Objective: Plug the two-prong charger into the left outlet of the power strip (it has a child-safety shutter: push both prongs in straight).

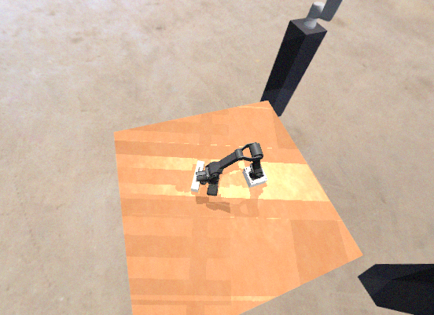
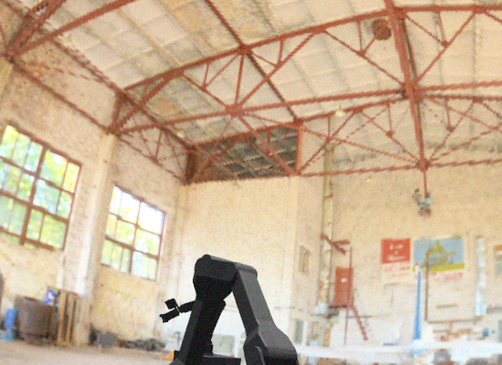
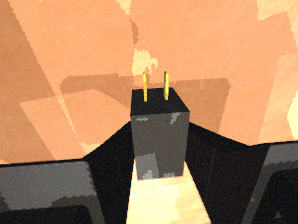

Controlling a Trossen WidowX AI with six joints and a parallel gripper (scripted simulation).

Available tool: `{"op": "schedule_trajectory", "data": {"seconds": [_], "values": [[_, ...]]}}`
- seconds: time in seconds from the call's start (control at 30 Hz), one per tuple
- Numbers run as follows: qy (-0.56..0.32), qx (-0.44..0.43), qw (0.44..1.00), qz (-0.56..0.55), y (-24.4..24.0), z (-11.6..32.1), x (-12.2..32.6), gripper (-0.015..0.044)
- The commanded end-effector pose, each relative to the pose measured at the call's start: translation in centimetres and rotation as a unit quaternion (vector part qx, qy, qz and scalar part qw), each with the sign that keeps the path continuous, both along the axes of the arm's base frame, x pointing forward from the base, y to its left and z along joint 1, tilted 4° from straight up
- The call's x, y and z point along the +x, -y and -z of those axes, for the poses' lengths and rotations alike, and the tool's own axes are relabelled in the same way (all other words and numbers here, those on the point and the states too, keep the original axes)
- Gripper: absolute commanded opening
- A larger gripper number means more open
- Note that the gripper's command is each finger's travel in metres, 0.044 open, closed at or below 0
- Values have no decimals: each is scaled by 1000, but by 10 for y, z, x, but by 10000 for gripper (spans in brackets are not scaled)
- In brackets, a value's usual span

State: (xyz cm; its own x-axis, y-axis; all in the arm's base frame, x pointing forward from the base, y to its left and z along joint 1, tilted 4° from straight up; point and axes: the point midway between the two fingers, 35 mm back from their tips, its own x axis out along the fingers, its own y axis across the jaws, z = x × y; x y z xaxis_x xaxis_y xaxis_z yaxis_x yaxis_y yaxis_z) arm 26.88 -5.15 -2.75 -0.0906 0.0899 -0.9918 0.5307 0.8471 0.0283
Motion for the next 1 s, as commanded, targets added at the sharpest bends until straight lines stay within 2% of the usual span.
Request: {"op": "schedule_trajectory", "data": {"seconds": [0.0,0.97], "values": [[1,-3,1000,2,5,-1,6,0],[1,-4,1000,14,29,3,32,0]]}}
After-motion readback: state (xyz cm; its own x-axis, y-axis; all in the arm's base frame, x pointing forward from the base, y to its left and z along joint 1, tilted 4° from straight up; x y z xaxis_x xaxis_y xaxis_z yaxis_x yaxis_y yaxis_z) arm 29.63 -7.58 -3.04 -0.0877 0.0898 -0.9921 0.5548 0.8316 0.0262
